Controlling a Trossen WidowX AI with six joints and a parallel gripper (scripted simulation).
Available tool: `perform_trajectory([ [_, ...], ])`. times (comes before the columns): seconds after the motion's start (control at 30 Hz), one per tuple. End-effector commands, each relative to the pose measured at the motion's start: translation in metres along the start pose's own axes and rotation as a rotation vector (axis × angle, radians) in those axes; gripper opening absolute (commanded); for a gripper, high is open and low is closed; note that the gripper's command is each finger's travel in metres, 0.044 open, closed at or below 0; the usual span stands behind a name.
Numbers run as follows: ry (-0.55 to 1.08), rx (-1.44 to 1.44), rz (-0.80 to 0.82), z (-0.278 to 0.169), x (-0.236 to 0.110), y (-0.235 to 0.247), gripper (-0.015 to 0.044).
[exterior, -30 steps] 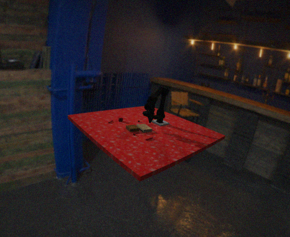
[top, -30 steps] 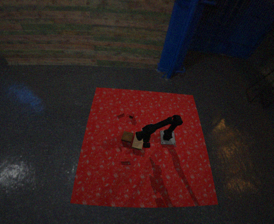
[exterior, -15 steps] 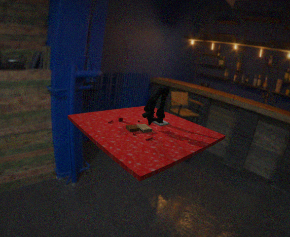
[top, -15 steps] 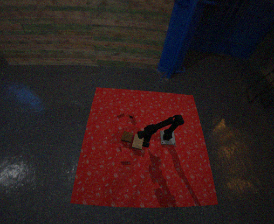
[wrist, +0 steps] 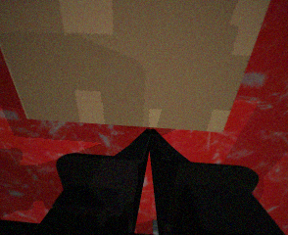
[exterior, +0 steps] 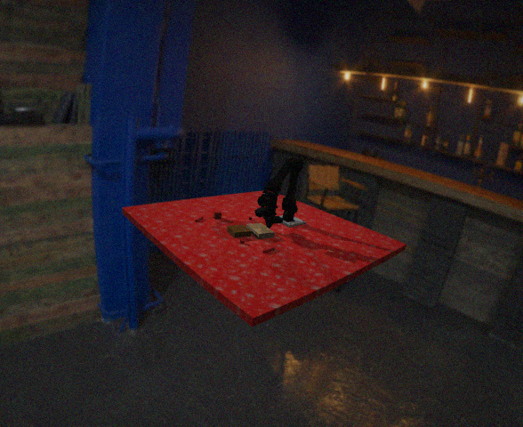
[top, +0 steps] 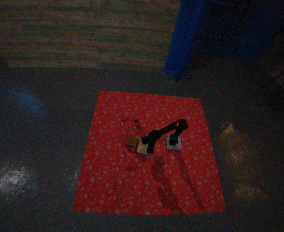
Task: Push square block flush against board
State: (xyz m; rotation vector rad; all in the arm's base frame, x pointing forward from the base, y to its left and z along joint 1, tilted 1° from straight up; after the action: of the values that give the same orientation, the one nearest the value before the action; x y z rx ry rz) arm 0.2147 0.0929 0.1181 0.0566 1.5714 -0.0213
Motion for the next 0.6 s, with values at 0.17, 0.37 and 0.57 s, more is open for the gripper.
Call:
perform_trajectory([
  [0.17,-0.004,-0.003,-0.002,0.015,-0.001,0.001,0.0],
  [0.37,-0.004,-0.003,-0.002,0.025,-0.001,0.002,0.0],
  [0.57,-0.005,-0.003,-0.002,0.034,-0.001,0.002,0.0],
])
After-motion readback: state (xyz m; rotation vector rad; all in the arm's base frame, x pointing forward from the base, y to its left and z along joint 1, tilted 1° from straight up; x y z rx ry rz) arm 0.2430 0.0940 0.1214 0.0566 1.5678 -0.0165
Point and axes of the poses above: the point midway between the two fingers, 35 mm back from their tips, its own x axis out along the fingers, its own y axis across the jaws, z = x × y, the point moved 9 cm from there along -x, back along the fingers, and after that the axes turned 1 degree about x, right-handed, at the moved point
